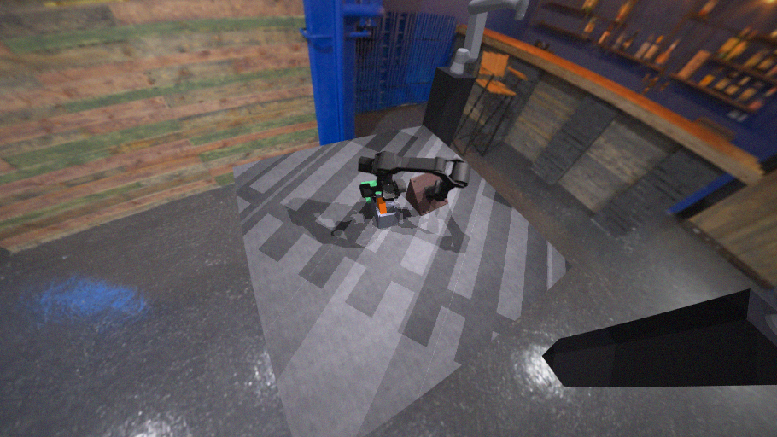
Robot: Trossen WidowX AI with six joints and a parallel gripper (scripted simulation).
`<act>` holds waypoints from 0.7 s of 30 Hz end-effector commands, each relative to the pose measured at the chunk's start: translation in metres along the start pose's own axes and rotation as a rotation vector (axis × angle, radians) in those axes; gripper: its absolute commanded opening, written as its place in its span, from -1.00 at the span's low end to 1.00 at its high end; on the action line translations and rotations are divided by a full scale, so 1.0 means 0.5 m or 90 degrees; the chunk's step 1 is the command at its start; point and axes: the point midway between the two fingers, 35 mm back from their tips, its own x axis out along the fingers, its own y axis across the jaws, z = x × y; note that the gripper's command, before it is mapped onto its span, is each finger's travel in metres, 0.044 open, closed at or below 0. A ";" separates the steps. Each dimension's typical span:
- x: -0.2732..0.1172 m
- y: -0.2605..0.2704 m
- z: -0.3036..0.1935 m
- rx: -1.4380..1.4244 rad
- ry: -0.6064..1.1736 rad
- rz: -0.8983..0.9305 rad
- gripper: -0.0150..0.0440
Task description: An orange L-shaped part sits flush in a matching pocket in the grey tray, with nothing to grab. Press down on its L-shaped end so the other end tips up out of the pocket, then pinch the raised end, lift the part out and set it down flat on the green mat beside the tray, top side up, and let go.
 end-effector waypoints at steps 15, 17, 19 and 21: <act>0.031 0.002 0.001 0.000 -0.001 0.001 0.01; 0.031 0.002 0.001 0.000 -0.001 0.001 -0.03; 0.031 0.002 0.001 0.000 -0.001 0.001 -0.08; 0.031 0.002 0.001 0.000 -0.001 0.001 -0.12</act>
